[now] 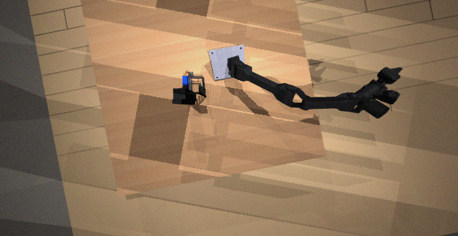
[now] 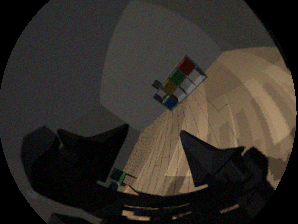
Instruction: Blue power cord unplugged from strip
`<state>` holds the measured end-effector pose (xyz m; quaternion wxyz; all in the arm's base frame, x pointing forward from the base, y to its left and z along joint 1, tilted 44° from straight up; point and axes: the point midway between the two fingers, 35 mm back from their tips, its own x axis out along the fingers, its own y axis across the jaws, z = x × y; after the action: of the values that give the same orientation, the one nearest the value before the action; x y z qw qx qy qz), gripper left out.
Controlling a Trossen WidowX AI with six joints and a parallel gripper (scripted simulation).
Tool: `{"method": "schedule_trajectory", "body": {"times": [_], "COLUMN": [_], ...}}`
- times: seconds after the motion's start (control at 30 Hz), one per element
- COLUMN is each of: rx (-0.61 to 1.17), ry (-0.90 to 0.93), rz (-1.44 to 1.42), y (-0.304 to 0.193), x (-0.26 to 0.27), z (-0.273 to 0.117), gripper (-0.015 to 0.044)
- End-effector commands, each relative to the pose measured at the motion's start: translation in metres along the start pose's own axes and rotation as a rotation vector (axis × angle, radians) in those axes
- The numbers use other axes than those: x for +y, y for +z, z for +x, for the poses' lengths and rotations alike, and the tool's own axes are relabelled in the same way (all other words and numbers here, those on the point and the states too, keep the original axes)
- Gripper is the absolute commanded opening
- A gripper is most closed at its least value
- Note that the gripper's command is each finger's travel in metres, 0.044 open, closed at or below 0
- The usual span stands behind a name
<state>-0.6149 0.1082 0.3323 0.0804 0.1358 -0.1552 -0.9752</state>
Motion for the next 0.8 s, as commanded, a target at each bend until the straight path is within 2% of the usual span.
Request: {"method": "schedule_trajectory", "body": {"times": [0.0,0.13,0.27,0.77], "rx": [-0.001,-0.024,-0.068,-0.221], "ry": [-0.002,-0.046,-0.133,-0.461], "rz": [0.000,0.003,0.009,0.029], "y": [0.000,0.010,0.027,0.072], "x": [-0.001,-0.022,-0.063,-0.184], "z": [-0.001,-0.015,-0.046,-0.188], "gripper": [0.0374,0.0269,0.0164,0.0160]}}
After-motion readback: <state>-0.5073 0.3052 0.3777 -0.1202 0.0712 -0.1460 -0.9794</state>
